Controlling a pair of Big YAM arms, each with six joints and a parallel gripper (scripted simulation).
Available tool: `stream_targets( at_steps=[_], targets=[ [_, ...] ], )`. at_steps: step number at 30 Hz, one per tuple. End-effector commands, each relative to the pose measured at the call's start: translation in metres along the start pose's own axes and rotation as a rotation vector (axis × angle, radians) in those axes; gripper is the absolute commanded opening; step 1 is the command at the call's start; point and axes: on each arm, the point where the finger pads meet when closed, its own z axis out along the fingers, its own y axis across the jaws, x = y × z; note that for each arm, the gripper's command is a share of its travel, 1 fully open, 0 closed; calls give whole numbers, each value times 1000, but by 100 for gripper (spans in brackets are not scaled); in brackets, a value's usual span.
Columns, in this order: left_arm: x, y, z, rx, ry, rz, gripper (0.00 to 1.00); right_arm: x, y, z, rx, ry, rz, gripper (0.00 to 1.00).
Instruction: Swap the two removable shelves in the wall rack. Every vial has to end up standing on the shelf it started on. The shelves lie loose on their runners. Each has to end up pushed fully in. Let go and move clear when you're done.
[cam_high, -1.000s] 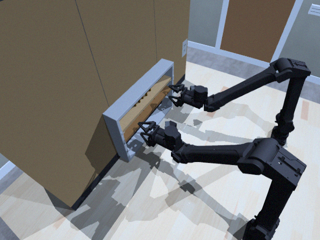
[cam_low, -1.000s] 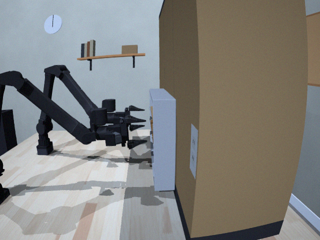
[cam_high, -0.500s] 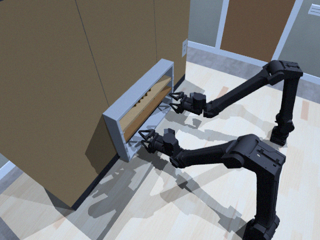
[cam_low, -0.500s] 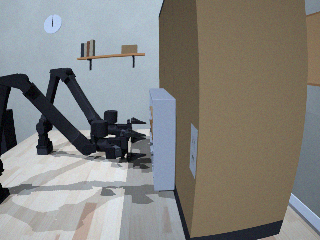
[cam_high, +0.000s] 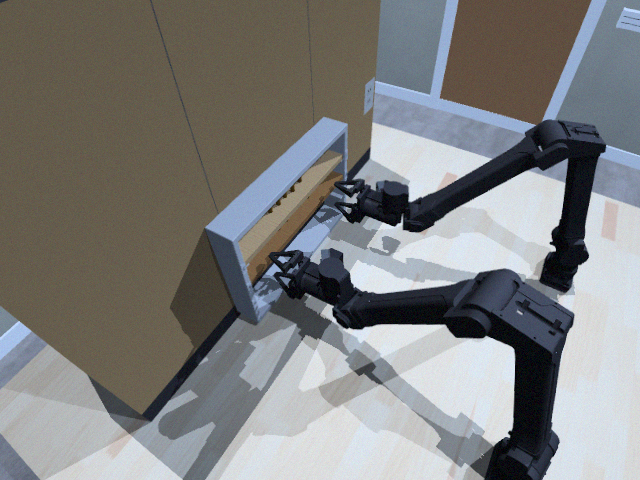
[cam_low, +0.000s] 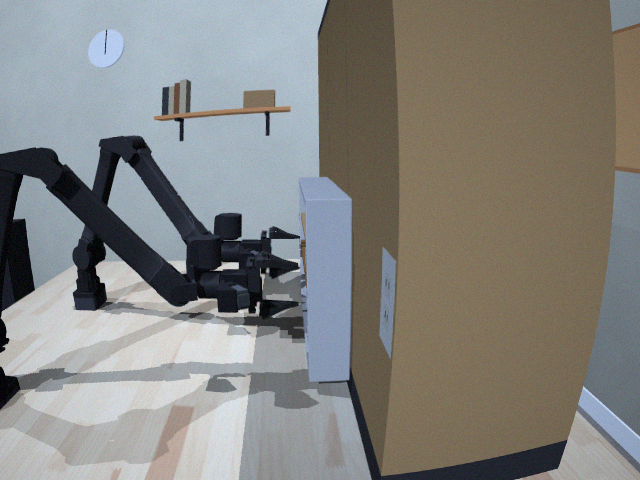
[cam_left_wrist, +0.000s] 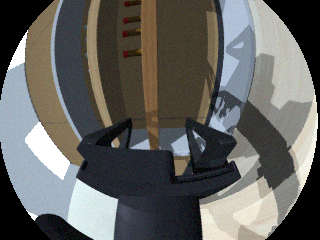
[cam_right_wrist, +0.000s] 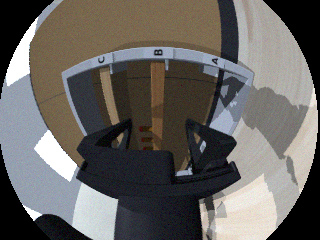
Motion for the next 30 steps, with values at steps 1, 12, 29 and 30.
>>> stream_targets(
  at_steps=[1, 12, 29, 30],
  targets=[
    [4, 36, 30, -57, 8, -15, 84, 1, 13, 28, -25, -8, 25, 84],
    [5, 32, 43, -51, 9, -13, 84, 3, 13, 41, -25, -5, 25, 84],
    [4, 31, 67, -49, 7, -13, 84, 7, 14, 62, -26, 1, 25, 84],
    [4, 30, 68, -54, 7, -14, 84, 5, 14, 64, -26, -1, 25, 84]
  ],
)
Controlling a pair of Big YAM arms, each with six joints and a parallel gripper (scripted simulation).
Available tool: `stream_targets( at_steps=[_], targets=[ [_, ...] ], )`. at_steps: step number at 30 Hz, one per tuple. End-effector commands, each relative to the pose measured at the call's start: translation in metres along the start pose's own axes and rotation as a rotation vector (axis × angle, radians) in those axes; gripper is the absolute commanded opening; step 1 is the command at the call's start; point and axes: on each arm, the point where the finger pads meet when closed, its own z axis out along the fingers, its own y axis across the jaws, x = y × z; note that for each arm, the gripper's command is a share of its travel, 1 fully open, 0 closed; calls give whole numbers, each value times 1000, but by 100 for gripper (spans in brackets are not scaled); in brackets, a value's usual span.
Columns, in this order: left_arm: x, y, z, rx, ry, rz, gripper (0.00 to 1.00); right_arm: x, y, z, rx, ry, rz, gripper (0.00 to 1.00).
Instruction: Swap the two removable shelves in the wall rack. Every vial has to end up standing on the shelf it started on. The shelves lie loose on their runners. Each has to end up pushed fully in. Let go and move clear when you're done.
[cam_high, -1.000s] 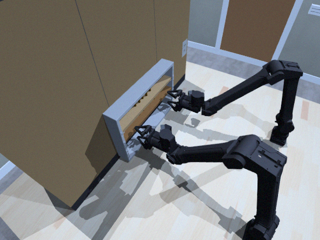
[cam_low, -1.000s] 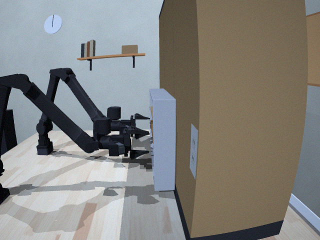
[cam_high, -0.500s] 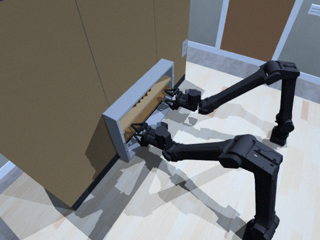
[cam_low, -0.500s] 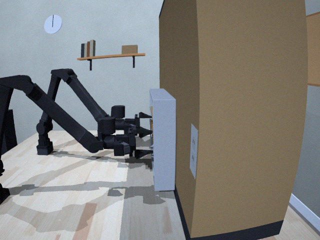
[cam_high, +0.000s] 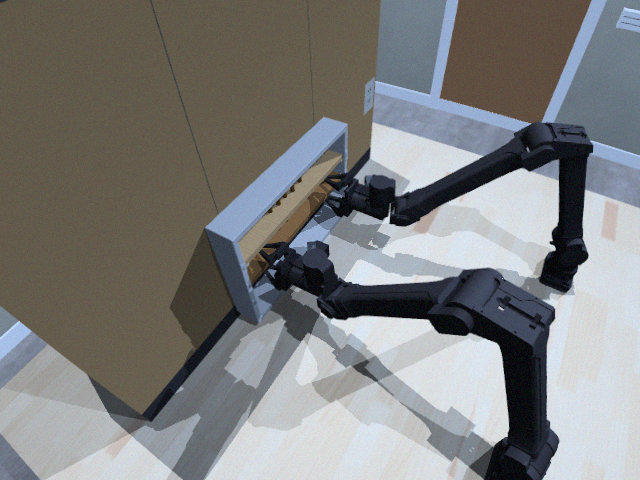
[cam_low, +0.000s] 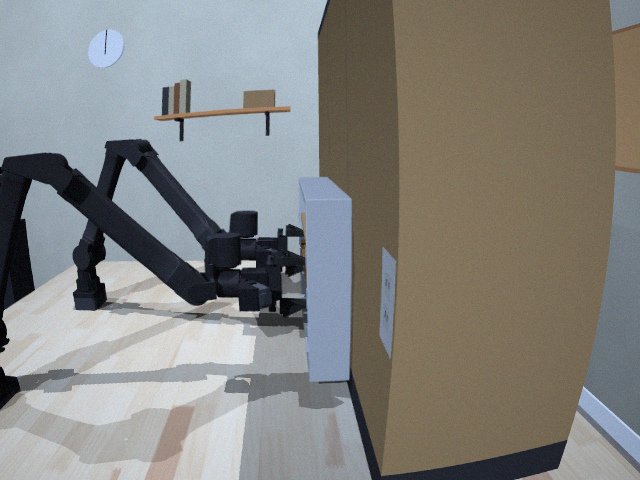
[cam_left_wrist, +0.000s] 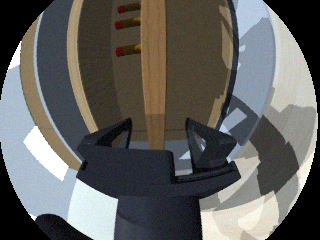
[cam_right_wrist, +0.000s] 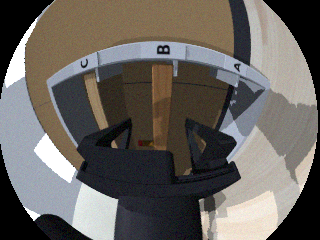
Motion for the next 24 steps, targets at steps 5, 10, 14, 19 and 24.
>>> stream_targets(
  at_steps=[5, 10, 14, 19, 24],
  targets=[
    [0, 28, 14, -62, 1, -15, 67, 1, 9, 34, -21, -5, 22, 84],
    [0, 40, 10, -81, 1, -19, 27, 12, 1, 38, -29, 3, 26, 84],
    [0, 43, 8, -84, 2, -19, 21, 9, 7, 26, -29, 5, 26, 84],
    [0, 23, 9, -49, 2, -12, 12, 8, 5, 25, -23, 5, 23, 51],
    [0, 22, 7, -47, 1, -12, 0, 6, 4, 23, -20, 2, 11, 21]
  ],
)
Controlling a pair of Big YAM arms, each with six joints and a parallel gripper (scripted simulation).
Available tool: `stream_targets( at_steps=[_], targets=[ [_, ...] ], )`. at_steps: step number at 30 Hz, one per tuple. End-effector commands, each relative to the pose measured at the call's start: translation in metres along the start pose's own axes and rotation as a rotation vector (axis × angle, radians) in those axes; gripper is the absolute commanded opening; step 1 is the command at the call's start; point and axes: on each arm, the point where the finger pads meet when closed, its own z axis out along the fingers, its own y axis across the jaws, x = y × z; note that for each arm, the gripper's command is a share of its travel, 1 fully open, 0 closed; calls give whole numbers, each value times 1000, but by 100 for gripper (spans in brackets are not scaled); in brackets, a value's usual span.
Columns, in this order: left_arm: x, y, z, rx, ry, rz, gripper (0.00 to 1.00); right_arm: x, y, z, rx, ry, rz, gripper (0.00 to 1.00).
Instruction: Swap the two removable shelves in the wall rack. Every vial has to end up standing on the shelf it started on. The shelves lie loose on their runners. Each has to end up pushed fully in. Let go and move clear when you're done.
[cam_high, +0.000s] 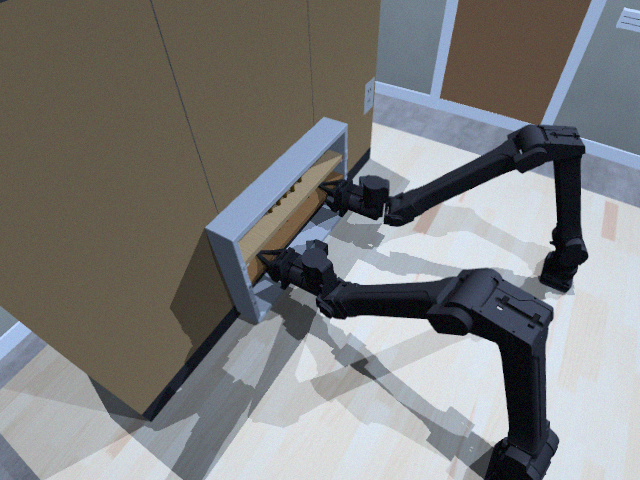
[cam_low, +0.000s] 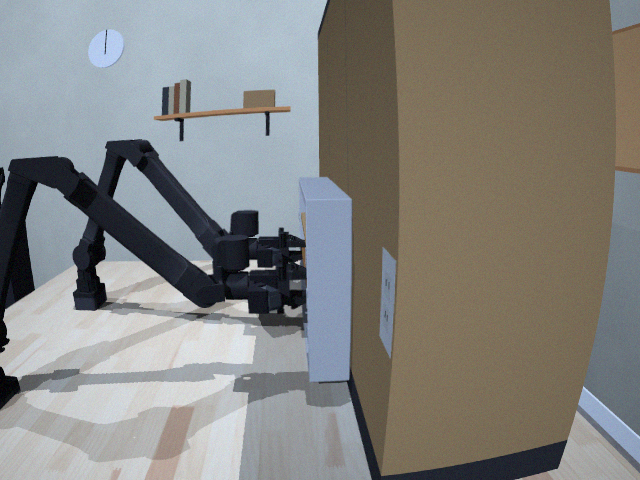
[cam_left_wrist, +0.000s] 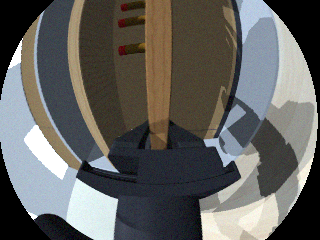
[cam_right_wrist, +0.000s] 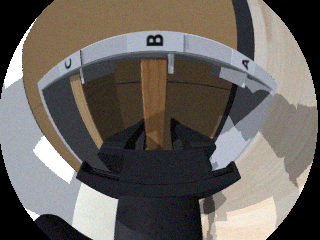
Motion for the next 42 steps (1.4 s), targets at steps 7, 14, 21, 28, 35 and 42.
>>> stream_targets(
  at_steps=[7, 14, 21, 28, 35, 42],
  targets=[
    [0, 20, 3, -34, 0, -5, 12, 1, 11, 5, -21, -2, 11, 7],
    [0, 23, 0, -36, 0, -5, 12, 0, 13, 0, -23, -2, 12, 12],
    [-1, 27, -15, -41, 1, -6, 12, 1, 18, -14, -27, -1, 13, 12],
    [-1, 29, -28, -44, 0, -6, 12, 1, 20, -27, -30, -2, 14, 12],
    [-2, 32, -47, -51, 0, -7, 12, 0, 23, -46, -37, -2, 15, 12],
    [-2, 34, -60, -56, -1, -7, 12, 0, 25, -59, -41, -3, 16, 12]
  ],
)
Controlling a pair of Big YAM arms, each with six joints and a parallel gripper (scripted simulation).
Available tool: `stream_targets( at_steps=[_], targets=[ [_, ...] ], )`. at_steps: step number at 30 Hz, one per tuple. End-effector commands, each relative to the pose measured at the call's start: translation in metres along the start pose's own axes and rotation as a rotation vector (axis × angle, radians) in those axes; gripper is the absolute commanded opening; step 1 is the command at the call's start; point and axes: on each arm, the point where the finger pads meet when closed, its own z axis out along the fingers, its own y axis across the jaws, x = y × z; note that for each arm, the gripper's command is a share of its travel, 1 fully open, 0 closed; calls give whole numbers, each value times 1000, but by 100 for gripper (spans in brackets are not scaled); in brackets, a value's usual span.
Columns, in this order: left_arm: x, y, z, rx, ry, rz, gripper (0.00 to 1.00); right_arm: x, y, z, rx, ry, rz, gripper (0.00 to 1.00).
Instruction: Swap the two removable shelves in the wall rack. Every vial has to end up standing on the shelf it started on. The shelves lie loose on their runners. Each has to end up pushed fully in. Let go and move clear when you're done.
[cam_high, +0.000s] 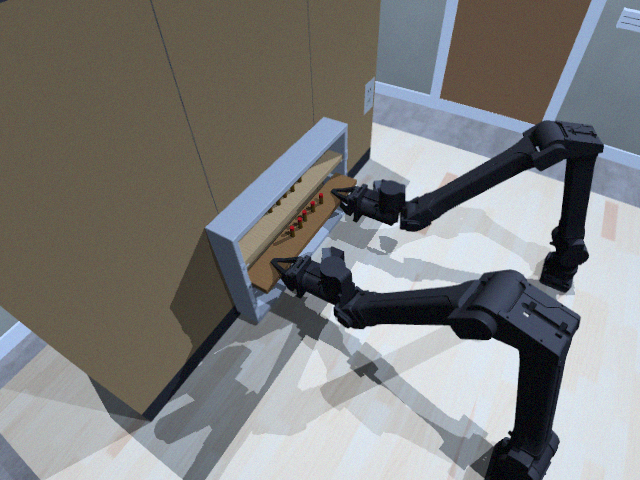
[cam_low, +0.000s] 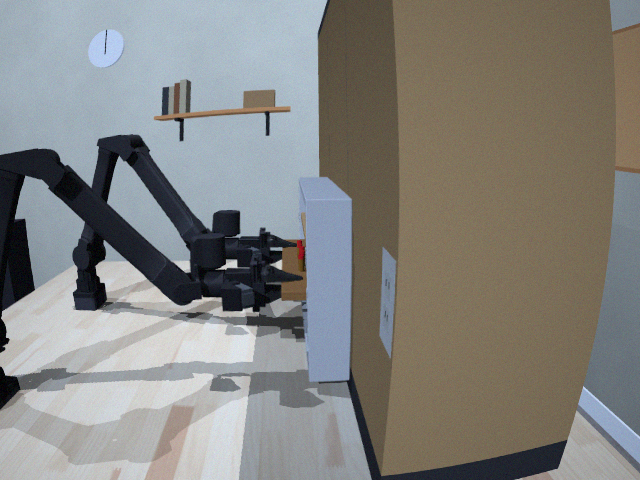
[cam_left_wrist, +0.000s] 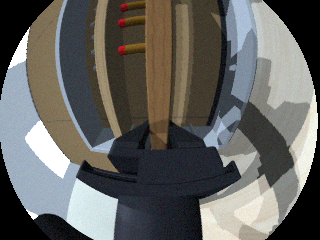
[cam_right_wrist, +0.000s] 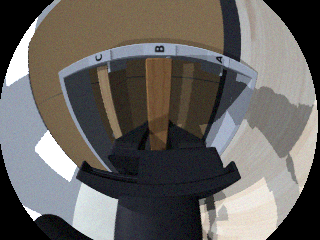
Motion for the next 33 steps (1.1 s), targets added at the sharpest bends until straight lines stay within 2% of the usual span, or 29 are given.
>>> stream_targets(
  at_steps=[1, 15, 33],
  targets=[
    [-4, 35, -14, -66, -1, -8, 12, -2, 22, -14, -45, -4, 16, 12],
    [-6, 33, -48, -77, -3, -8, 12, -3, 20, -49, -54, -6, 17, 12],
    [-6, 10, -48, -98, -5, -10, 12, -4, -1, -49, -74, -8, 14, 12]
  ],
)
